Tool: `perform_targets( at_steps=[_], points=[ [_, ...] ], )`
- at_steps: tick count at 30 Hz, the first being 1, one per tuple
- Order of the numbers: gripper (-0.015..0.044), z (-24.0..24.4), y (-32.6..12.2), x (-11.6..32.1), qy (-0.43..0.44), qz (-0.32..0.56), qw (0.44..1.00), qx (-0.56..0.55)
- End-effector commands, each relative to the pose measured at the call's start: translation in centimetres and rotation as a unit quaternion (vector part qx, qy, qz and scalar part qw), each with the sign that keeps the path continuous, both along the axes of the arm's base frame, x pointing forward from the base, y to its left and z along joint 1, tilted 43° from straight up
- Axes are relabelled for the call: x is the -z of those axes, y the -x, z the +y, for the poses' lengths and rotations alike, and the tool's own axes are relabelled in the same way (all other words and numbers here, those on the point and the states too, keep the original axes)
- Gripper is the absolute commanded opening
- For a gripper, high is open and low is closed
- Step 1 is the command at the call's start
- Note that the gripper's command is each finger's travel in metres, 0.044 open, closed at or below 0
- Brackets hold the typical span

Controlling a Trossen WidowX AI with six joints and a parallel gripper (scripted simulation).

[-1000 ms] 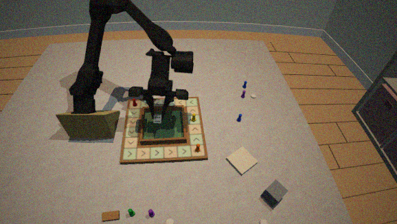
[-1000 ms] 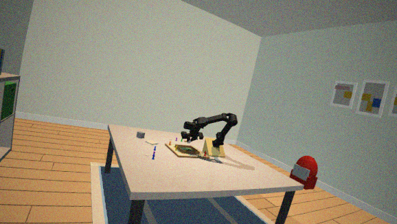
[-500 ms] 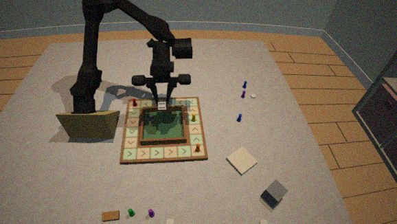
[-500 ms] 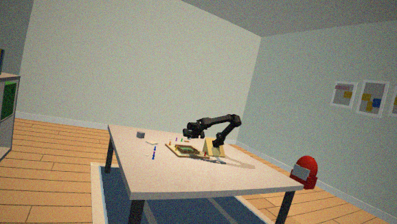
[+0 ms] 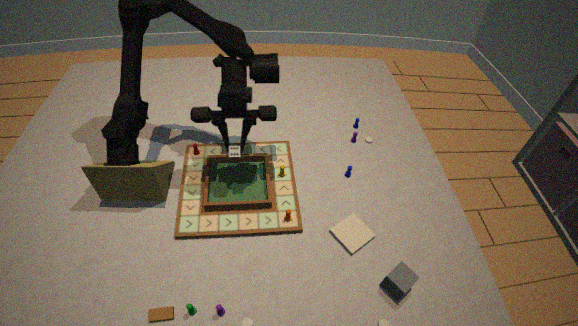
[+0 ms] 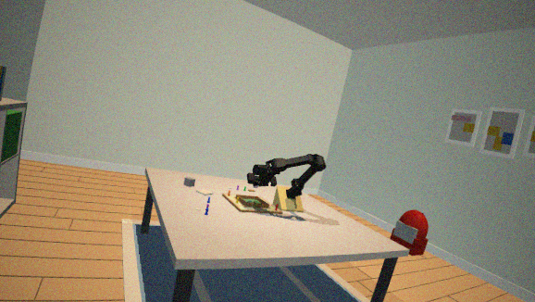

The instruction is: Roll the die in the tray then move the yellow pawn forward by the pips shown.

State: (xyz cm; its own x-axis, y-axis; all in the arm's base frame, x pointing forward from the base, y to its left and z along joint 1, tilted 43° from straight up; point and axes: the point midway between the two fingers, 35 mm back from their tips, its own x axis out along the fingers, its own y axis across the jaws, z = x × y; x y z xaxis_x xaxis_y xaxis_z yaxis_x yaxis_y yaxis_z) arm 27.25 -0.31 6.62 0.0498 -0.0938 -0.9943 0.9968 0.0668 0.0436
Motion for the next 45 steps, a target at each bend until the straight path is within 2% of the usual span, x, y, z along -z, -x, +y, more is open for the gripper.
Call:
perform_targets(
  at_steps=[1, 7, 11, 16, 18, 21, 23, 25, 29, 31, 33, 36, 40, 45],
  points=[
    [0.0053, 0.0, 0.0, 0.0, 0.000, 0.000, 1.000, 0.000],
    [0.0210, 0.0, 0.0, 0.0, 0.000, 0.000, 1.000, 0.000],
    [0.0315, -2.5, -0.1, -2.7, 0.003, 0.002, 1.000, 0.002],
    [0.0440, -2.7, 0.0, -2.7, -0.005, 0.007, 1.000, 0.000],
    [0.0440, -2.4, 0.2, -1.3, -0.069, 0.036, 0.997, -0.013],
    [0.0440, -1.7, 0.5, 1.0, -0.229, 0.065, 0.971, -0.027],
    [0.0440, -1.4, 0.3, 1.8, -0.335, 0.053, 0.940, -0.024],
    [0.0440, -1.5, -0.1, 2.0, -0.400, 0.032, 0.916, -0.017],
    [0.0440, -1.5, -0.1, 2.0, -0.408, 0.029, 0.913, -0.015],
    [0.0440, -1.7, 0.2, 2.2, -0.375, 0.045, 0.926, -0.012],
    [0.0387, -1.7, -0.2, 2.2, -0.375, 0.034, 0.925, -0.046],
    [0.0309, -1.3, -2.0, 2.1, -0.371, -0.016, 0.908, -0.193],
    [0.0204, -0.5, -4.5, 2.0, -0.349, -0.086, 0.847, -0.393],
    [0.0200, 0.8, -7.6, 1.9, -0.295, -0.171, 0.713, -0.613]
  ],
)
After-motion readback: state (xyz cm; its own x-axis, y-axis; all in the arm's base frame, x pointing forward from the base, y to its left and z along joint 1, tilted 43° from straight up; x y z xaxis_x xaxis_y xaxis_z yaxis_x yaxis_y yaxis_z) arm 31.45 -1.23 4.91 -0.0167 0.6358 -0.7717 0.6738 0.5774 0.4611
